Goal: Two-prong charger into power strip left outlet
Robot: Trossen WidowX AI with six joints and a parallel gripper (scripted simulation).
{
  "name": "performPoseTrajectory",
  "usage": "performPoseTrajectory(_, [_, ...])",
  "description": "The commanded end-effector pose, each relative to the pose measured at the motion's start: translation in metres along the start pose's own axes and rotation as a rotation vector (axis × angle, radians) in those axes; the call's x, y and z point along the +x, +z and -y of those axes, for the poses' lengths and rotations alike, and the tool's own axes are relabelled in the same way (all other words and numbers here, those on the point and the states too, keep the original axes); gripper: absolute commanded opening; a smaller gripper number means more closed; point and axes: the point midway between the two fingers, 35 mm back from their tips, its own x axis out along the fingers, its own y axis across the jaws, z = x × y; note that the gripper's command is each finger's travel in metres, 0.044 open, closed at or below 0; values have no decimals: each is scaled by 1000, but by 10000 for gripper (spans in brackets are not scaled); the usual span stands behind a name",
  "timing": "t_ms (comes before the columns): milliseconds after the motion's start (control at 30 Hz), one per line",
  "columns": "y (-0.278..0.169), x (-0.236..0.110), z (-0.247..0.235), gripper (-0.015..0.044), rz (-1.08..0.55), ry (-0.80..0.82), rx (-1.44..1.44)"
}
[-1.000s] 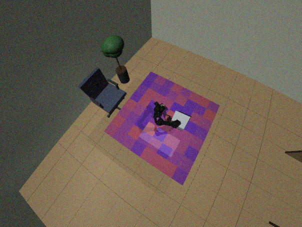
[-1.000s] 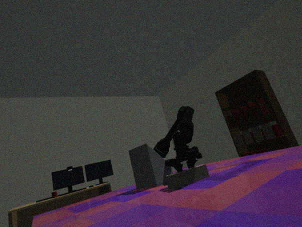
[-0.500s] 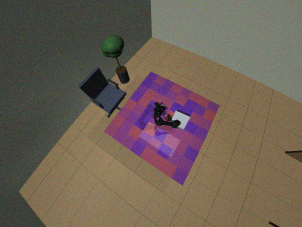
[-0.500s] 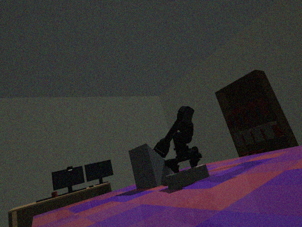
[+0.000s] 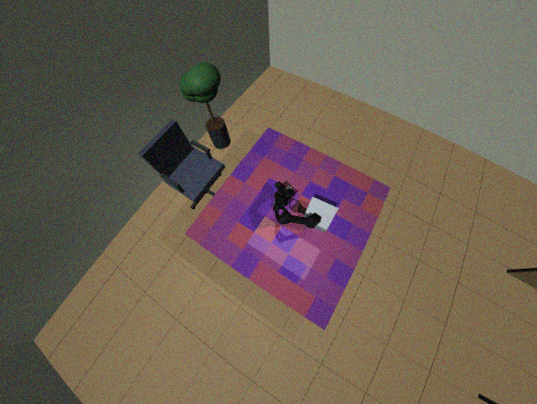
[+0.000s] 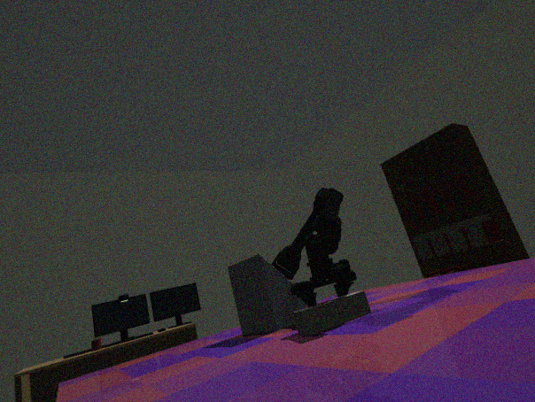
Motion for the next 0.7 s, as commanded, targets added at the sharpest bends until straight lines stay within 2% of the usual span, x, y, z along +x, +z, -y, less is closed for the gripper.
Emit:
performPoseTrajectory(0, [-2, 0, 0, 440, 4, 4, -5])
performPoseTrajectory(667, [-10, 1, 0, 440, 12, 6, -12])
